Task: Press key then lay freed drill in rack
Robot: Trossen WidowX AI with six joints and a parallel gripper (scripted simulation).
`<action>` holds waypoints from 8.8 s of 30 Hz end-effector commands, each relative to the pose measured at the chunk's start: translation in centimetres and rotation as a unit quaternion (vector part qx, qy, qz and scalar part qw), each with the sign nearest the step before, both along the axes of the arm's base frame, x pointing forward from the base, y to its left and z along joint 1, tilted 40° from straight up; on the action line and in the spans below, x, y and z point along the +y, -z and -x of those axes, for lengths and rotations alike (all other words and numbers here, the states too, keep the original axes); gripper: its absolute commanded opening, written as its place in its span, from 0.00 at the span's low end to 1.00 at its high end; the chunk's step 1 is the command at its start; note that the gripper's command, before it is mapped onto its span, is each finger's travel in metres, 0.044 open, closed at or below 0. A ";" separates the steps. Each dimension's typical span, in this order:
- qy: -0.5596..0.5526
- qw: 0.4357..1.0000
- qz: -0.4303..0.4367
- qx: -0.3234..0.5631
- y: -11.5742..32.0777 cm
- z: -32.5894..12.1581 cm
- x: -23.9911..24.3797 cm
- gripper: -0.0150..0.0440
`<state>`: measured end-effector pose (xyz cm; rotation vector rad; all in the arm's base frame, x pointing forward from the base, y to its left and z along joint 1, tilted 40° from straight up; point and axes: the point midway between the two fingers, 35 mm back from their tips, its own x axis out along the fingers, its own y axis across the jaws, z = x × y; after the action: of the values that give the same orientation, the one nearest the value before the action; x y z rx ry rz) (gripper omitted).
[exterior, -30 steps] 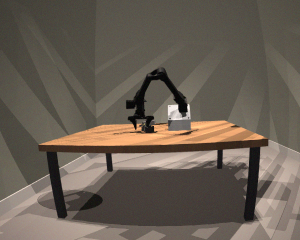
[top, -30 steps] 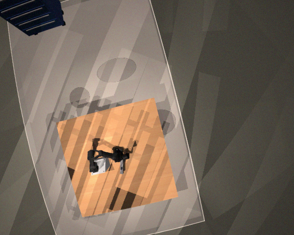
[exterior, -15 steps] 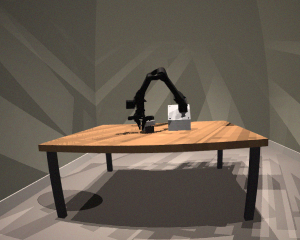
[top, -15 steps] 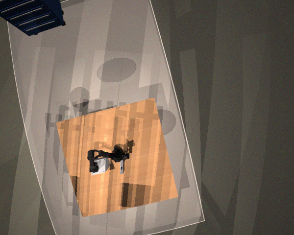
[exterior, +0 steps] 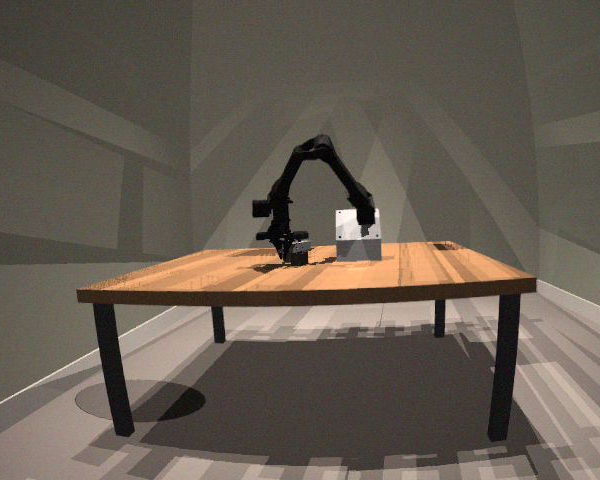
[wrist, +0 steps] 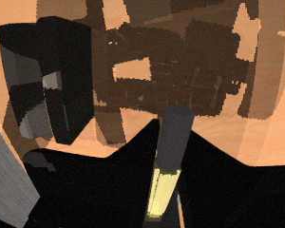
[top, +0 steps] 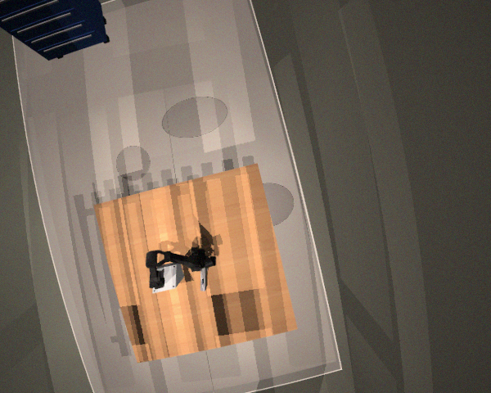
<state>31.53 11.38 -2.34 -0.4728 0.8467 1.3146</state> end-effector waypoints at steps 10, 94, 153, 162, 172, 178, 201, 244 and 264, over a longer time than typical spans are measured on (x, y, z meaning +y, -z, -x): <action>-0.001 1.000 0.000 -0.001 -0.4 -0.1 0.2 0.25; -0.001 1.000 -0.001 -0.002 -5.6 -1.5 3.0 0.25; -0.001 1.000 -0.001 -0.002 -7.1 -1.3 1.2 0.25; -0.001 1.000 -0.001 -0.002 -7.3 -1.3 1.2 0.25; -0.001 1.000 -0.001 -0.002 -7.5 -1.0 1.3 0.25; -0.001 1.000 -0.001 -0.002 -7.6 -0.1 1.8 0.25; -0.001 1.000 -0.002 -0.001 -8.6 3.2 3.8 0.25; -0.001 1.000 -0.003 0.000 -7.0 5.4 6.5 0.25; -0.001 1.000 -0.003 0.000 -5.7 5.2 8.1 0.25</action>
<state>26.51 19.45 3.94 -0.4729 0.8249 1.3215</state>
